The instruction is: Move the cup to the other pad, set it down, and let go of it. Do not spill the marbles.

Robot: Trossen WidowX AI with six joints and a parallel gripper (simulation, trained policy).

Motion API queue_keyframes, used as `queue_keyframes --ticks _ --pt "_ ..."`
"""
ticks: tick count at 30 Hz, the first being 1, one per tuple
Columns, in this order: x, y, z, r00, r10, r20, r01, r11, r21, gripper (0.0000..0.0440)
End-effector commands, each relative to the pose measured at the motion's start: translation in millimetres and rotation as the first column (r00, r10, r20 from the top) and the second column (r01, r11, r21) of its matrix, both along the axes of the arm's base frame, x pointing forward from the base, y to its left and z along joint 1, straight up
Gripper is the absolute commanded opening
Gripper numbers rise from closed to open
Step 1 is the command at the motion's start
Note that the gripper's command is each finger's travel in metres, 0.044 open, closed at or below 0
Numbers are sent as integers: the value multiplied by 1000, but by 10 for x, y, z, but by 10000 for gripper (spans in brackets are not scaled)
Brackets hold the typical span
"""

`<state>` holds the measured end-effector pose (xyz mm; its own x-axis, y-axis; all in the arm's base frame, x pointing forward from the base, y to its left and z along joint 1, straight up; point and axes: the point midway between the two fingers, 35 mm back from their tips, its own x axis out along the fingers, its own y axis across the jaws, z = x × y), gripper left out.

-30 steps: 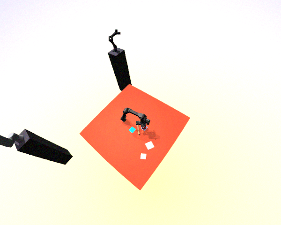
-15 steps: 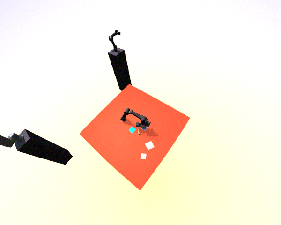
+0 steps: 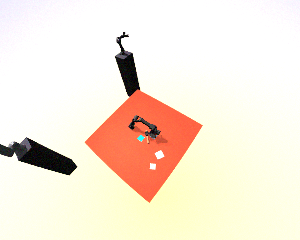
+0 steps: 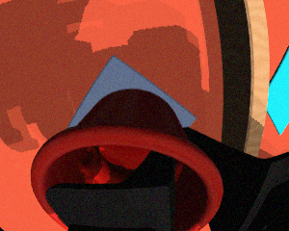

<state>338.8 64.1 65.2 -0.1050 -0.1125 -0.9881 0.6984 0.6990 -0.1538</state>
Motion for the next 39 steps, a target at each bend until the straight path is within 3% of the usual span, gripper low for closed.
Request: queue_keyframes --ticks 1,19,39 --pt "-97 -31 -55 999 17 -38 -18 1000 -14 2" --pt "-250 -138 374 998 -62 -7 62 998 -2 0" --pt "-354 -562 780 972 -220 85 219 976 23 0"
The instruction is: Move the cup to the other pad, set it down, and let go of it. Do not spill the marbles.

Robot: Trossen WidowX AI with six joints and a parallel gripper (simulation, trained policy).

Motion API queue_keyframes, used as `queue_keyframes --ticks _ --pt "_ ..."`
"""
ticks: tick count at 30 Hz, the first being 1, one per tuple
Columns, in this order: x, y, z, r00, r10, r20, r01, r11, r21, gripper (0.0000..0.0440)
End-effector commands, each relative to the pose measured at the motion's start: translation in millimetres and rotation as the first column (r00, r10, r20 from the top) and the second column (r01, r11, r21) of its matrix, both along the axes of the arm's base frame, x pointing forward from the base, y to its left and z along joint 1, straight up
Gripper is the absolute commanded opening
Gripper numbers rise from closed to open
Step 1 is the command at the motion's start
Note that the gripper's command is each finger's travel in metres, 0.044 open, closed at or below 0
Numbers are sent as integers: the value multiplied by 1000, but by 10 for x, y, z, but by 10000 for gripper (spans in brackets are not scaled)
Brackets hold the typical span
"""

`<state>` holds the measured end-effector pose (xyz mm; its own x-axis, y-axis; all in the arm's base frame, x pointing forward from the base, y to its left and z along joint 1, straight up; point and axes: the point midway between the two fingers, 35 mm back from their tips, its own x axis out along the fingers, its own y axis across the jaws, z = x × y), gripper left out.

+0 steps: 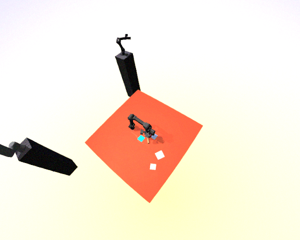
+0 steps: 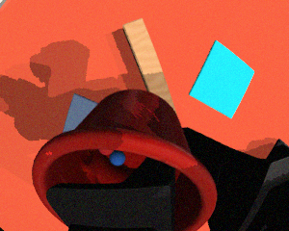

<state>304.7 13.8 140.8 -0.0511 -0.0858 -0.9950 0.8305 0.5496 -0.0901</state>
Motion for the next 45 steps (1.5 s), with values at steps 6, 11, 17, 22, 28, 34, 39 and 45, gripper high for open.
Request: queue_keyframes --ticks 6,11,17,22,28,34,39,45 --pt "-60 -197 49 997 -67 36 67 998 3 0" --pt "-109 -304 52 994 -100 52 100 995 3 0" --pt "-176 -420 36 988 -136 69 136 991 3 0" --pt "-239 -501 4 983 -165 80 165 986 3 0" --pt "-321 -577 -64 977 -195 90 196 981 4 0" --pt "-412 -626 -160 970 -222 97 222 975 7 0" --pt "-493 -650 -253 965 -242 101 242 970 9 0" --pt "-596 -660 -372 959 -262 104 262 965 13 0"
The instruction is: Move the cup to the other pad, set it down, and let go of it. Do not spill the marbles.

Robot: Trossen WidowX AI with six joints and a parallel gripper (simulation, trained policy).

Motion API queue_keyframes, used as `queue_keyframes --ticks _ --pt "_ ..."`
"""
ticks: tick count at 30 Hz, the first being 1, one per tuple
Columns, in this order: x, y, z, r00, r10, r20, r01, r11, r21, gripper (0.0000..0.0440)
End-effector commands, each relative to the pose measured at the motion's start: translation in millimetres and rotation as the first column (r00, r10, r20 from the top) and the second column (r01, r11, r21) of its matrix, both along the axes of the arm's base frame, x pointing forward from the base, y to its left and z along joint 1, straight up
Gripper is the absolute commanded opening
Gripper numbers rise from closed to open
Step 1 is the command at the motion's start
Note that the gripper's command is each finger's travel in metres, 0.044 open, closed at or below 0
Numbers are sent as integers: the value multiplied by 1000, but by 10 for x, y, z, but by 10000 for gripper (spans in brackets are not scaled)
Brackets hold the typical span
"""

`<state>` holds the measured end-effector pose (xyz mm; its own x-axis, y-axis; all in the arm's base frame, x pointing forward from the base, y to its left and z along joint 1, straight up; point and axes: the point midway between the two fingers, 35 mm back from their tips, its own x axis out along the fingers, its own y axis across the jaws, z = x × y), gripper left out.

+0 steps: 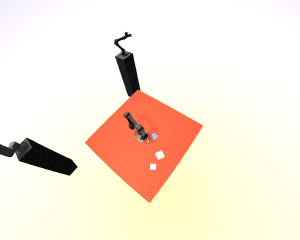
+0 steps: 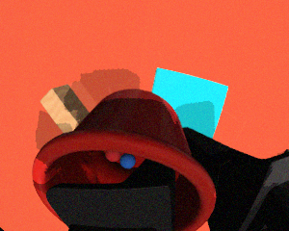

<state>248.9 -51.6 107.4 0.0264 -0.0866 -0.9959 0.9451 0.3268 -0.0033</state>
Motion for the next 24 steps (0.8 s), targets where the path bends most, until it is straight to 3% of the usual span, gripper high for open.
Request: queue_keyframes --ticks 1,18,24 --pt "-56 -7 -58 1000 -20 7 20 1000 3 0" --pt "-387 -7 -404 996 -84 -3 84 996 -1 2" --pt "-445 -46 -465 994 -111 9 112 994 -8 29"
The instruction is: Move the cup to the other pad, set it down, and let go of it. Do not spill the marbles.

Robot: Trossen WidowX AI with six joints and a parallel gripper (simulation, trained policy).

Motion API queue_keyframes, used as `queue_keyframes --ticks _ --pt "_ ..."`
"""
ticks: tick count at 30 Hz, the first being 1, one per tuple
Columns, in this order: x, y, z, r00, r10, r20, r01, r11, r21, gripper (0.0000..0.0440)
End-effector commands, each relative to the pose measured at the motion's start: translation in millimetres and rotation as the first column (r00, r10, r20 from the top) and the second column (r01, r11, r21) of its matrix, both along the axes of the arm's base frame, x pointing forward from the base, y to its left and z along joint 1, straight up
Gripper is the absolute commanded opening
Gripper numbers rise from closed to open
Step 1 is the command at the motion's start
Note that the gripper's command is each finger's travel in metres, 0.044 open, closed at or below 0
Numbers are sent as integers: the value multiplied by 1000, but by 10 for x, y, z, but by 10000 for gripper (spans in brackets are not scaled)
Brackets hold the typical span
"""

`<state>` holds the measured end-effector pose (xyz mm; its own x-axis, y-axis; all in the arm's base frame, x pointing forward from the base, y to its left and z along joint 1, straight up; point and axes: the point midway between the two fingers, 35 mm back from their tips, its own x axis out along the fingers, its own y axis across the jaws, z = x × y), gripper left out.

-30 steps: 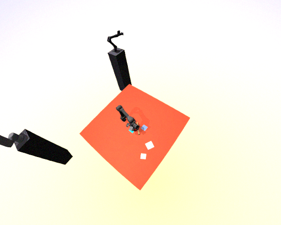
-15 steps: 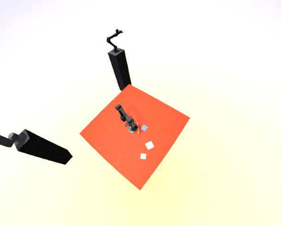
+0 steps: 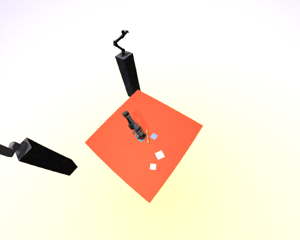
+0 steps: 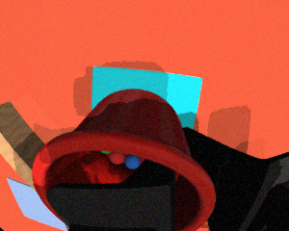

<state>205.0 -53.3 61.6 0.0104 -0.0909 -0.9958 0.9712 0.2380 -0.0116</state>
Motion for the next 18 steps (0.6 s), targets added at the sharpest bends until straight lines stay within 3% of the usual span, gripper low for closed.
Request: queue_keyframes --ticks 1,4,7,18 --pt "-1 -38 -6 999 -23 25 23 1000 -8 38" --pt "19 -68 7 998 -36 55 36 999 -9 77" --pt "55 -88 36 994 -50 95 51 999 -8 150" --pt "29 -69 128 982 -44 183 44 999 3 173"
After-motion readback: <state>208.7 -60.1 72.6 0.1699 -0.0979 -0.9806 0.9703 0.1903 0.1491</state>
